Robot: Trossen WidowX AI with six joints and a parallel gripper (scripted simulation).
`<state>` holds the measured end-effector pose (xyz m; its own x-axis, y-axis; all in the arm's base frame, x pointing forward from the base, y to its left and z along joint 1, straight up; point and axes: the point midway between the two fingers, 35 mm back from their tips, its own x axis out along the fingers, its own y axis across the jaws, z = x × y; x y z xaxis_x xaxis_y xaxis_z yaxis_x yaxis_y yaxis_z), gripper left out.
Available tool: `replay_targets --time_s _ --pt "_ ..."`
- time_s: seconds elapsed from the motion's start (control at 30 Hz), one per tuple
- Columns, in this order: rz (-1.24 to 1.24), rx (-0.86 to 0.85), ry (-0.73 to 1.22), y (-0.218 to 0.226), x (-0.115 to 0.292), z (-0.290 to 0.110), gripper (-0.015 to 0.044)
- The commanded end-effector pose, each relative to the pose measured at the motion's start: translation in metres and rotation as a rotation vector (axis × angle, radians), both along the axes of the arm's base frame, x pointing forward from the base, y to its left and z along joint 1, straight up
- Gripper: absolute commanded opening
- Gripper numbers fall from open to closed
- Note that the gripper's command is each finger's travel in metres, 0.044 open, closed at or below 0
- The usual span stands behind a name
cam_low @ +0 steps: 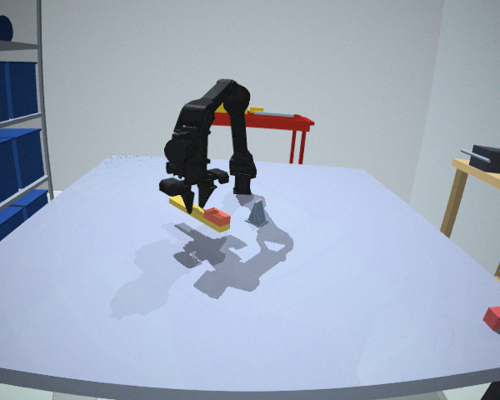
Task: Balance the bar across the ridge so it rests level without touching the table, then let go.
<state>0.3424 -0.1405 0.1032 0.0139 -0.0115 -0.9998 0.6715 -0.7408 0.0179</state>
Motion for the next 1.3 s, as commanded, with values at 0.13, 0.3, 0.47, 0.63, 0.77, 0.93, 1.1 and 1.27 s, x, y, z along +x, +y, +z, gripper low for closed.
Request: replay_targets --time_s 0.13,0.3,0.47,0.63,0.77,0.93,1.1,1.27 --pt "-0.002 -0.003 -0.017 0.0 0.0 0.026 0.0" --pt "-0.002 -0.002 -0.017 0.001 -0.001 0.039 0.0" --pt "-0.002 -0.002 -0.017 0.002 -0.003 0.052 0.0" --pt "-0.003 -0.001 -0.017 0.003 -0.006 0.064 0.0" --pt "-0.002 -0.001 -0.017 0.004 -0.006 0.066 0.0" --pt "0.015 0.0 -0.017 0.02 -0.011 0.068 0.0" --pt "0.036 0.001 -0.016 0.039 -0.017 0.07 0.0" --pt "0.058 0.003 -0.015 0.058 -0.025 0.071 0.0"
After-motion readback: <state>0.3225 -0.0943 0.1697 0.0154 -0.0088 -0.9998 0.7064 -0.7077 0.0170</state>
